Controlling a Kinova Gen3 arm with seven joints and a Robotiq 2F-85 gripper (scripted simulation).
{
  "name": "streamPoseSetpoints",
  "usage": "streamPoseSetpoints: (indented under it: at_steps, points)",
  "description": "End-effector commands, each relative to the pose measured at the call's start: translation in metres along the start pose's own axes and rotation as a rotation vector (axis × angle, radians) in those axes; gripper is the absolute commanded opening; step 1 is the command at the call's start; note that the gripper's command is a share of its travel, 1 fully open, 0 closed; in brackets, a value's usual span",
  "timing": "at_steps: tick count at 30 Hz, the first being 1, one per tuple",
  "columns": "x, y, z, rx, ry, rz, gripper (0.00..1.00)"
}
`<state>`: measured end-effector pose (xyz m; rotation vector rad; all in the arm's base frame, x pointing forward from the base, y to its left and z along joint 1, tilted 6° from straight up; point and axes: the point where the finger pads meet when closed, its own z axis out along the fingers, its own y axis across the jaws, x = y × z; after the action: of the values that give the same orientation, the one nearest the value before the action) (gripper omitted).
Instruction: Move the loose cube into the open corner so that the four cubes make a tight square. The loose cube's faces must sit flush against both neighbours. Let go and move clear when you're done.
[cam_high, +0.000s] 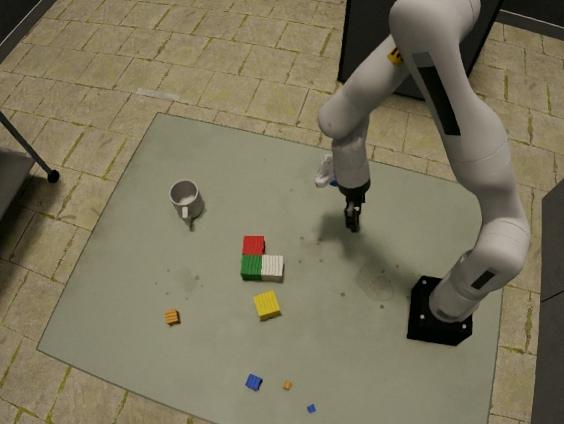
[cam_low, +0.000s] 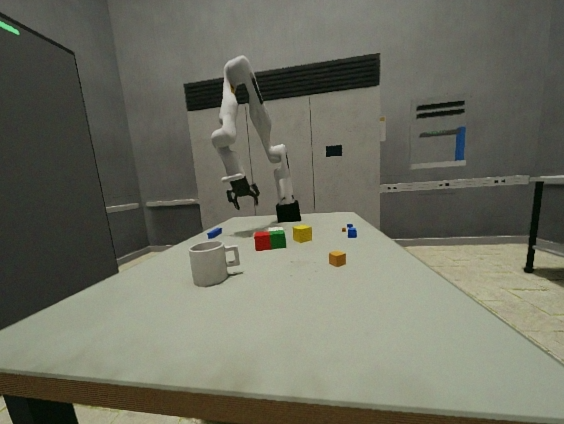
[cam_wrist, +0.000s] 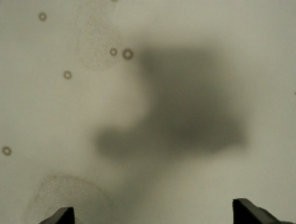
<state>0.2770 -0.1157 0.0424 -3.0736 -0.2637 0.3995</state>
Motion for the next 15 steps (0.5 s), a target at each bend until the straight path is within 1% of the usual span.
streamPoseSetpoints:
  at_steps: [1, 3, 15]
  points:
    - [0.001, -0.001, 0.0, -0.001, 0.0, -0.003, 1.0]
    - [0.027, -0.017, -0.003, -0.04, 0.016, -0.067, 1.0]
    - [0.027, -0.017, -0.003, -0.04, 0.016, -0.067, 1.0]
